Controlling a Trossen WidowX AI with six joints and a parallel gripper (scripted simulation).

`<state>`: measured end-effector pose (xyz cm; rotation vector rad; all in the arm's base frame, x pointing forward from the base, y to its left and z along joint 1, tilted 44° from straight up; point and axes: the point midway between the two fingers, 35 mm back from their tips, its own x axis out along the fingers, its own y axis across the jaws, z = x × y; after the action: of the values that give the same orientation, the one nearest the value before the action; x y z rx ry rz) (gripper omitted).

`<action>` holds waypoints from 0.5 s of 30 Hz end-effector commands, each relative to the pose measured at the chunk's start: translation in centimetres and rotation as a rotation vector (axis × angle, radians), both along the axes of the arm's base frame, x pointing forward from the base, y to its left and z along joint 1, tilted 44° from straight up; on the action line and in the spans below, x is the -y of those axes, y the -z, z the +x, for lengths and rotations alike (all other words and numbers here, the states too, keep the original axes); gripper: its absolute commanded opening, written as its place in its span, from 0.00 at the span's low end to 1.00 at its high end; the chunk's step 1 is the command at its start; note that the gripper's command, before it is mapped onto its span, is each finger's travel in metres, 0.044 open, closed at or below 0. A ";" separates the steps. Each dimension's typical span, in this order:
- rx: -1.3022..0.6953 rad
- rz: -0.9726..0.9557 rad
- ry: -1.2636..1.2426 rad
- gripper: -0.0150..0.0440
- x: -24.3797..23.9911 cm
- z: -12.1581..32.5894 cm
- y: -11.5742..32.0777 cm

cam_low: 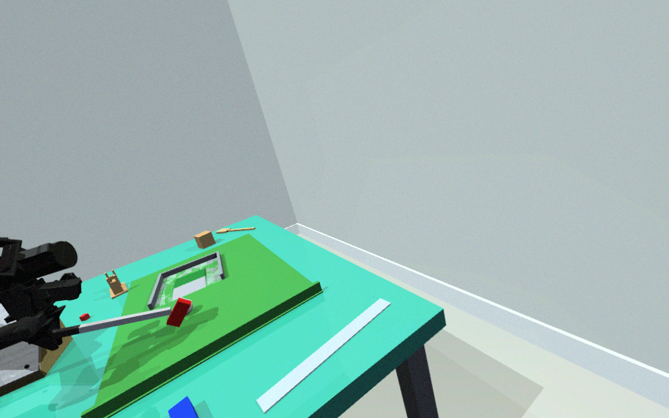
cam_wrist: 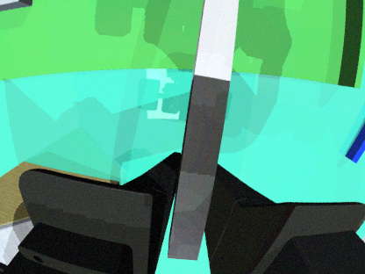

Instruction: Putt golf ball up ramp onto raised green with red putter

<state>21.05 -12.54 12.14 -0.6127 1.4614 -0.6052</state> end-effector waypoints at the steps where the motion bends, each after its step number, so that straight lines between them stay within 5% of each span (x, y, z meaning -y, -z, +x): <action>1: -0.001 0.001 -0.004 0.25 0.4 0.0 0.5; 15: -0.001 -0.003 0.001 0.25 0.7 0.0 0.6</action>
<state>20.99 -13.22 11.50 -0.6171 1.4640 -0.6060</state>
